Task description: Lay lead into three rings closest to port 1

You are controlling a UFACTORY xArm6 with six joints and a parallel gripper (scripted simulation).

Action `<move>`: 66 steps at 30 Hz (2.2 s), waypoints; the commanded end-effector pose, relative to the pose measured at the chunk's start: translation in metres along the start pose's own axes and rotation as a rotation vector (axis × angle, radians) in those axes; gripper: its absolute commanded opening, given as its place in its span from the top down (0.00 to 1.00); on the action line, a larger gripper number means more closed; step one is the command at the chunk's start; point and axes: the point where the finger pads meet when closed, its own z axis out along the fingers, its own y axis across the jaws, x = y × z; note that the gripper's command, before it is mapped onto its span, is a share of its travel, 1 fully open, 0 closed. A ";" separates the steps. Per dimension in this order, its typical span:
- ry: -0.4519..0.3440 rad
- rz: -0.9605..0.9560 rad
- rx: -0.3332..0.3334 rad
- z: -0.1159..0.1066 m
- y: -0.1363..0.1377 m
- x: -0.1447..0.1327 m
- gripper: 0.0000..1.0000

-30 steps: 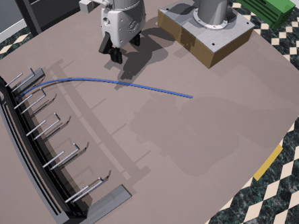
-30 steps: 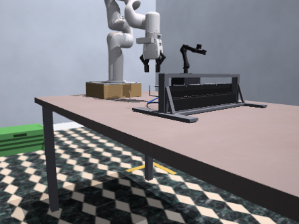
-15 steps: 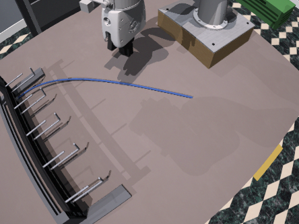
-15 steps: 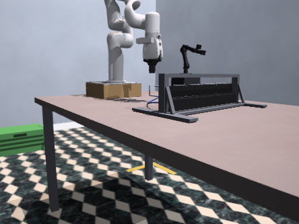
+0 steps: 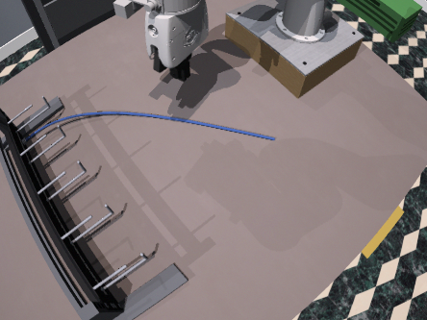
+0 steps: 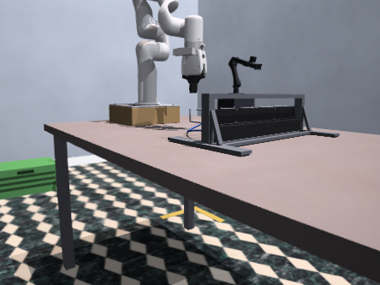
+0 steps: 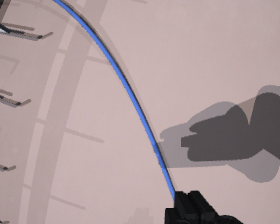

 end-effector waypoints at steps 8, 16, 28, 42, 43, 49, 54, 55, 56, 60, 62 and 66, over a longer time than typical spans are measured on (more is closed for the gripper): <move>-0.002 -0.259 0.001 -0.002 0.004 -0.013 1.00; -0.004 -0.374 0.000 -0.002 0.007 -0.019 0.67; -0.004 -0.374 0.000 -0.002 0.007 -0.019 0.67; -0.004 -0.374 0.000 -0.002 0.007 -0.019 0.67; -0.004 -0.374 0.000 -0.002 0.007 -0.019 0.67; -0.004 -0.374 0.000 -0.002 0.007 -0.019 0.67; -0.004 -0.374 0.000 -0.001 0.007 -0.019 0.67; -0.004 -0.374 0.000 0.000 0.007 -0.019 0.67; -0.004 -0.374 0.000 0.000 0.007 -0.019 0.67; -0.004 -0.374 0.000 0.003 0.007 -0.019 0.67; -0.004 -0.374 0.000 0.006 0.007 -0.019 0.67; -0.004 -0.374 0.000 0.015 0.007 -0.019 0.67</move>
